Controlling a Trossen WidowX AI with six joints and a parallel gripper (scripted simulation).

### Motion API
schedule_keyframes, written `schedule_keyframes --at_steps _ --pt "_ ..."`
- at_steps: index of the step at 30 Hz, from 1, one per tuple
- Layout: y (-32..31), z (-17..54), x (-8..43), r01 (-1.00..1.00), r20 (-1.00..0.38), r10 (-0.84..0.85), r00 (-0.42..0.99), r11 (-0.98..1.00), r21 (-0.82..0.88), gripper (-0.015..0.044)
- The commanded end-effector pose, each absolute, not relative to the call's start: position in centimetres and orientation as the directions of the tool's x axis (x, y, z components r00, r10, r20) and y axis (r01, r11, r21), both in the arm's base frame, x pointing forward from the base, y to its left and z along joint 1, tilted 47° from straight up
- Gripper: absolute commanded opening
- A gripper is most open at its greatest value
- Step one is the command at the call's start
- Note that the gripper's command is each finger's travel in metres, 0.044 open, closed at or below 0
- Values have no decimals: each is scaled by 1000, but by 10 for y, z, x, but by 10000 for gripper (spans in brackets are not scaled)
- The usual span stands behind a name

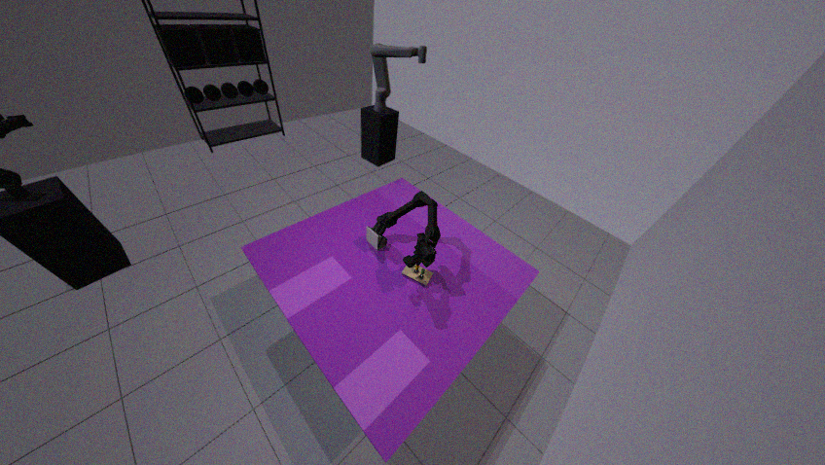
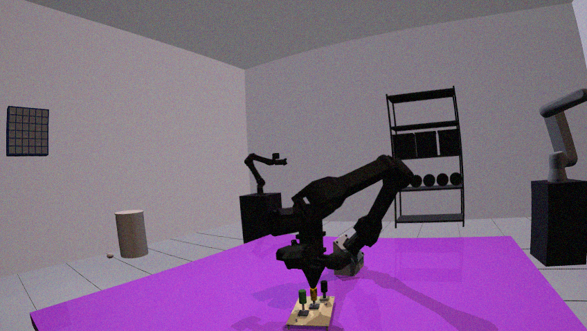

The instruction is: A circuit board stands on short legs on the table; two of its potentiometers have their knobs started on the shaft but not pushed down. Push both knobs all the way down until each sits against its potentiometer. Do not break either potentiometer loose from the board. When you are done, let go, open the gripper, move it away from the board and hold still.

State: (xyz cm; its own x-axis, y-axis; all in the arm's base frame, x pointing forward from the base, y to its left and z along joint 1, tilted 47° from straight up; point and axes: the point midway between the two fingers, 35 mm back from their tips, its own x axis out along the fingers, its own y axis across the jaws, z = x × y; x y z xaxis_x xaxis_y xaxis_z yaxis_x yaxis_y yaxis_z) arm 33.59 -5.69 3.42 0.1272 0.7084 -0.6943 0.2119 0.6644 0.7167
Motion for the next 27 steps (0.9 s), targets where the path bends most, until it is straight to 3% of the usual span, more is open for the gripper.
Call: schedule_keyframes --at_steps 1,27 --pt "-50 30 338 202 -692 711 124 665 719 0" --pt "-46 26 339 202 -692 711 124 664 719 0"
